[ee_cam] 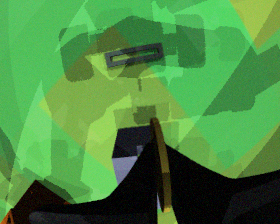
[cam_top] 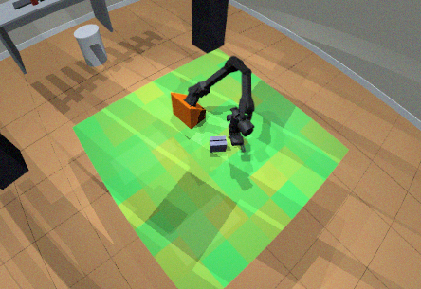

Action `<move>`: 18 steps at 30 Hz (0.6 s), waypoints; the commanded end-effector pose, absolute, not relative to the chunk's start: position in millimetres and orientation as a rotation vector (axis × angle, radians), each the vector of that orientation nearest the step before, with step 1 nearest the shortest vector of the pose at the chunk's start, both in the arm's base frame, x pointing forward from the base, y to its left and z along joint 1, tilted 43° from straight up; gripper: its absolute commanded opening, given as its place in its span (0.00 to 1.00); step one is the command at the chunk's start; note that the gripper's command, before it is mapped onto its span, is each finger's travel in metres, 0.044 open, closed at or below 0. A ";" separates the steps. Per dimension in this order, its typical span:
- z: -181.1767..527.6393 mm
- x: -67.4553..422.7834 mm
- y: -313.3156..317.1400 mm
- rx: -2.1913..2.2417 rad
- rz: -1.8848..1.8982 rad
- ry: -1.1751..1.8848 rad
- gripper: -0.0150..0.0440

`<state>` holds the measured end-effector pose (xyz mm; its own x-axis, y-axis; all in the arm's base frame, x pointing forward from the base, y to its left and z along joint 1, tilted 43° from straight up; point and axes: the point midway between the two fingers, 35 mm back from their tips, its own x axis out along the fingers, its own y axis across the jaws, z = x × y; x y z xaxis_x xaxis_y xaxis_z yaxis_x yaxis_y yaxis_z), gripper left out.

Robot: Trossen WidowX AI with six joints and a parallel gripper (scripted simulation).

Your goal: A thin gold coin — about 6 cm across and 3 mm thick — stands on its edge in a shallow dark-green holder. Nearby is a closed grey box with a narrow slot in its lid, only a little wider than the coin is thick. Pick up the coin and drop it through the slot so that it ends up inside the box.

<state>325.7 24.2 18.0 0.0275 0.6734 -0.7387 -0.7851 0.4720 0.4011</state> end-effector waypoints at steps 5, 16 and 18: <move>4.7 310.6 12.7 -0.127 1.132 1.062 0.25; -9.7 290.5 -1.1 -0.125 1.134 1.062 0.25; -12.1 286.7 -3.3 -0.124 1.135 1.061 0.25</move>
<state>294.2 -0.4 -6.7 0.0254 0.6742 -0.7381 -0.7843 0.4713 0.4034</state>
